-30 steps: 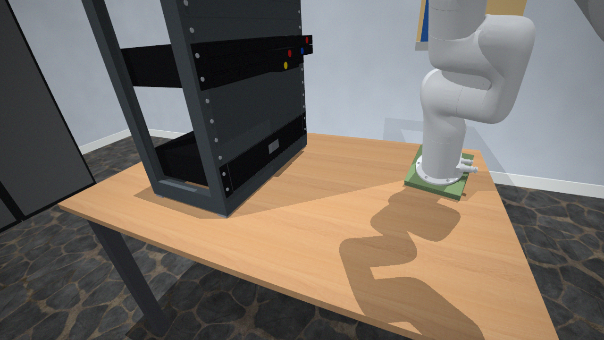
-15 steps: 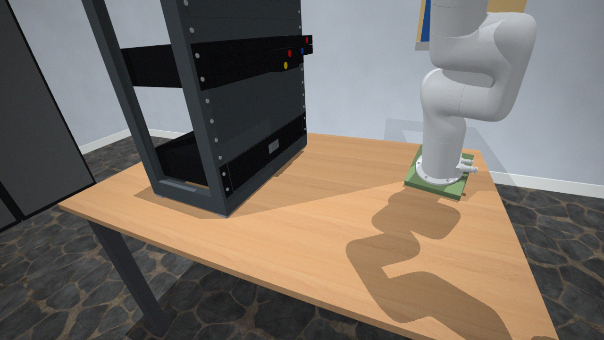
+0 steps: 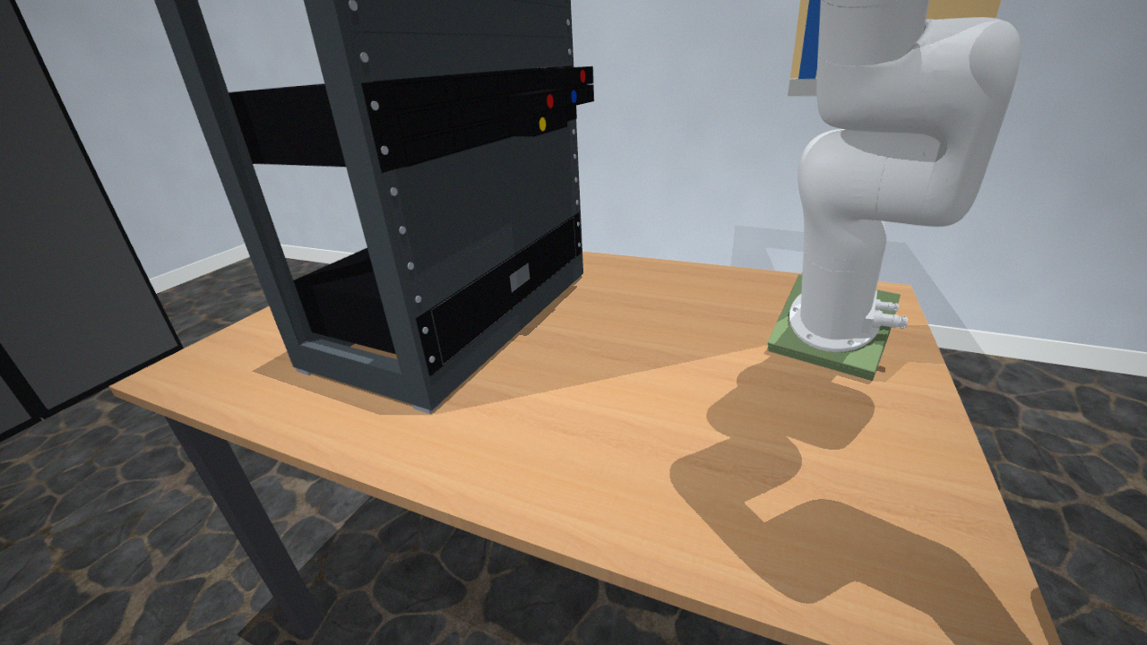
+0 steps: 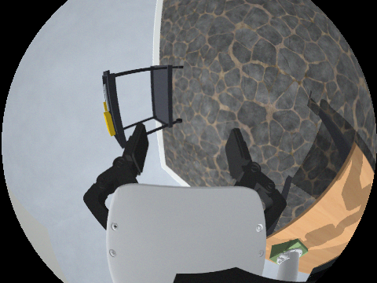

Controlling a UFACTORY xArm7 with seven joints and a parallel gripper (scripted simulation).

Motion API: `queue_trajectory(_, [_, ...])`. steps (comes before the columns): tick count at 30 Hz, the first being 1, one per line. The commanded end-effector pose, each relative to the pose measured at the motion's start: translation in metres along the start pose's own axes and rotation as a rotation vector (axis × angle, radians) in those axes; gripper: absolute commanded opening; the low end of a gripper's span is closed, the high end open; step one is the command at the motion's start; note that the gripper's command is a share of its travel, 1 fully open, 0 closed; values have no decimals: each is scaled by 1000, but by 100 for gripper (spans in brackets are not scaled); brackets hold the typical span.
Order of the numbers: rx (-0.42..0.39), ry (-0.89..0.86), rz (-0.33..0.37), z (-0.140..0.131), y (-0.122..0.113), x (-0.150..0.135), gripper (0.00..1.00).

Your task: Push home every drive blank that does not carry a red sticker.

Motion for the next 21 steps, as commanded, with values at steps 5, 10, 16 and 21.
queue_trajectory(5, [-107,-91,98,-58,-14,-33,100])
queue_trajectory(10, [-178,-150,160,-97,-25,-50,100])
queue_trajectory(16, [-235,-196,208,-128,-35,-61,100])
queue_trajectory(21, [-319,-260,275,-172,-53,-74,100])
Point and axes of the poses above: the point where the finger pads meet when closed, its own y axis out along the fingers, its own x axis across the jaws, z = x × y, the point moved 6 cm from there along -y, back along the fingers, and after that the axes turned 4 degrees about -y, right-handed, at the moved point
